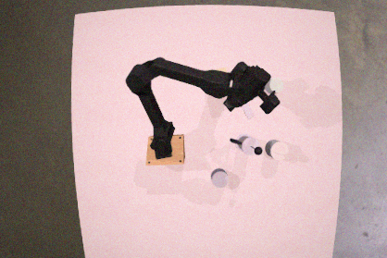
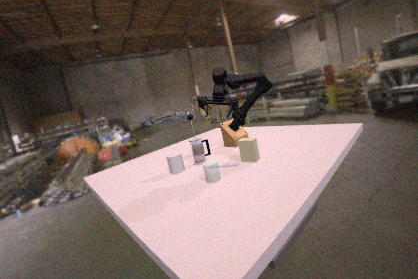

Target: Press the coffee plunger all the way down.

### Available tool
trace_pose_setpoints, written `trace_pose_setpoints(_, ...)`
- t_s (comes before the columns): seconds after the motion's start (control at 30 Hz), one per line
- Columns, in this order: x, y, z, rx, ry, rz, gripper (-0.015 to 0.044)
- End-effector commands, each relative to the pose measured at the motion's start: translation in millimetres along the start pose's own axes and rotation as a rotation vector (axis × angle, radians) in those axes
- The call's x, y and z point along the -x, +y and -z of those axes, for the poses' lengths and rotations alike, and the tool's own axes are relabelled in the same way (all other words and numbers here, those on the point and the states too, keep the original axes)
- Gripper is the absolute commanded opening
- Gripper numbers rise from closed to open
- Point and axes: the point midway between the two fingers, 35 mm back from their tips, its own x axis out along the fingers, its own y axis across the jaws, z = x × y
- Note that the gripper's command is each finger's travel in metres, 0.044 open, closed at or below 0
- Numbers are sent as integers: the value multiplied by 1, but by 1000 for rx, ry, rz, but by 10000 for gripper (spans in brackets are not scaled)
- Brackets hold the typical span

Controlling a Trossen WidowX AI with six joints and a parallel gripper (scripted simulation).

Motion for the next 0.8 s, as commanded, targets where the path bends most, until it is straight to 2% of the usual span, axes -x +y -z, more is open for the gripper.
trace_pose_setpoints(0.0,39,-56,27,-138,-6,112,440)
trace_pose_setpoints(0.23,118,-125,76,-387,-90,275,440)
trace_pose_setpoints(0.4,173,-152,110,-546,-189,358,440)
trace_pose_setpoints(0.57,168,-151,117,-558,-190,371,440)
trace_pose_setpoints(0.77,136,-141,148,-558,-191,370,440)
